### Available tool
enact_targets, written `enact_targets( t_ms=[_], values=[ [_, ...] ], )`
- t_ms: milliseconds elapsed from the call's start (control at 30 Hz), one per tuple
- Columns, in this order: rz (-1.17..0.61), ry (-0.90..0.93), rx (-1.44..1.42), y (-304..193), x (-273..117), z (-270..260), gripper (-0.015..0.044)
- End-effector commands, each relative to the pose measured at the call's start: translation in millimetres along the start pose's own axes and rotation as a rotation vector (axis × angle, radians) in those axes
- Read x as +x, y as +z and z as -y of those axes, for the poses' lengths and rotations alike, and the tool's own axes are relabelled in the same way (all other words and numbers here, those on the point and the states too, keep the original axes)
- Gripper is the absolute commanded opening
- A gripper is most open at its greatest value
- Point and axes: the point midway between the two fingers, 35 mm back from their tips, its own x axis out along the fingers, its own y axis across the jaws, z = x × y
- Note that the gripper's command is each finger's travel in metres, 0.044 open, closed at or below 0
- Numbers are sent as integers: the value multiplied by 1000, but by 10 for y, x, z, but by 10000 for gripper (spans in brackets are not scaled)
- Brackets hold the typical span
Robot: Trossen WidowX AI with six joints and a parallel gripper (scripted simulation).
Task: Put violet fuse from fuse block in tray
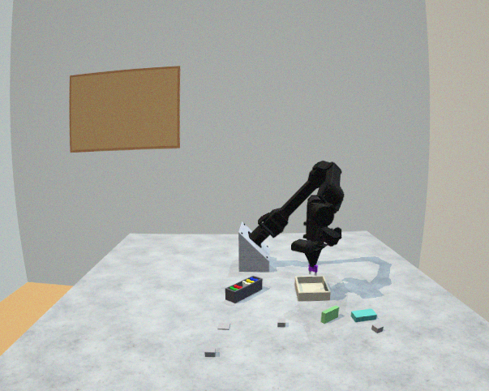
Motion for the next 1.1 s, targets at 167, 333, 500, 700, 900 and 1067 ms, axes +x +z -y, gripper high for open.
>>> enact_targets(
  t_ms=[167, 333, 500, 700, 900, 1067],
  values=[
    [-2, 6, 1, -1, 149, -19, 0],
    [-2, 7, 1, -1, 229, -21, 0],
    [-1, 7, 1, -1, 308, -25, 0],
    [0, 8, 1, -2, 378, -31, 0],
    [5, 7, -2, 12, 347, -25, 105],
    [5, 7, -2, 12, 347, -25, 236]
  ],
)
